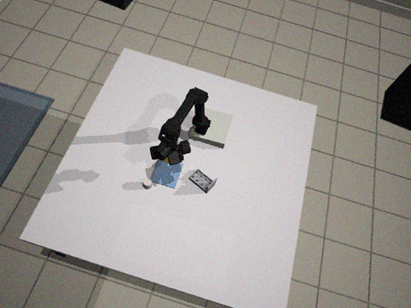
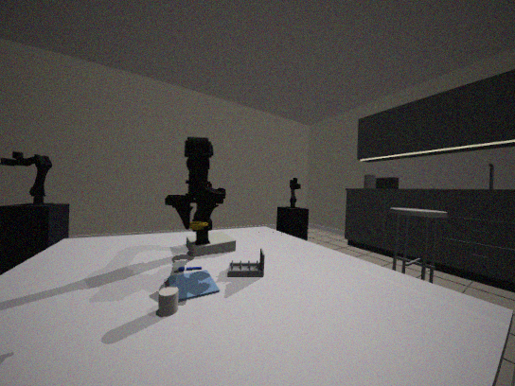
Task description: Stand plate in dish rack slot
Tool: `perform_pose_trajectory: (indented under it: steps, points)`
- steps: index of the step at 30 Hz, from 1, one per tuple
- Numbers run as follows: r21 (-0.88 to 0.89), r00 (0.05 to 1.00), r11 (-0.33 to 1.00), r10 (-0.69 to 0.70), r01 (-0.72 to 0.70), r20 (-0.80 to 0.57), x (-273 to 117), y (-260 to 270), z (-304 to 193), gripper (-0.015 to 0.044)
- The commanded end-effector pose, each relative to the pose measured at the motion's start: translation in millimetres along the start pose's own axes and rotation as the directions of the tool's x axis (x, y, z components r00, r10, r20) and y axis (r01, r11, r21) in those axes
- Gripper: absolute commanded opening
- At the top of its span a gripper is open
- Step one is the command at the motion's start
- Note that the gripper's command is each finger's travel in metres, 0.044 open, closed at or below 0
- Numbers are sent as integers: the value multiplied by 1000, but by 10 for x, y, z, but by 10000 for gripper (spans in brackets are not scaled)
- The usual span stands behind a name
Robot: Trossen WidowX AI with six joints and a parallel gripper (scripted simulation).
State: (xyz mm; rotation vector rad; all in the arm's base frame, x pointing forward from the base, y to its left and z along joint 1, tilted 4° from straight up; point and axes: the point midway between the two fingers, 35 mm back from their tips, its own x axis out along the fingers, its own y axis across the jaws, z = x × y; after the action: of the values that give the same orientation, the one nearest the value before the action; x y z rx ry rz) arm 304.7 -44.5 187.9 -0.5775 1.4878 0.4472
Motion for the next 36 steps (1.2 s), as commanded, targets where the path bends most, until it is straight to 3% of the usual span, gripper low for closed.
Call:
perform_pose_trajectory:
  steps: [1, 17, 36]
  points:
    - [-151, 1000, 989, 0, 0, -1, -9, 89, 7, 0]
    - [-649, 1000, 761, 1, -1, 1, -16, 353, 61, 0]
    - [-979, 1000, 203, 3, 2, 2, -16, 661, 89, 0]
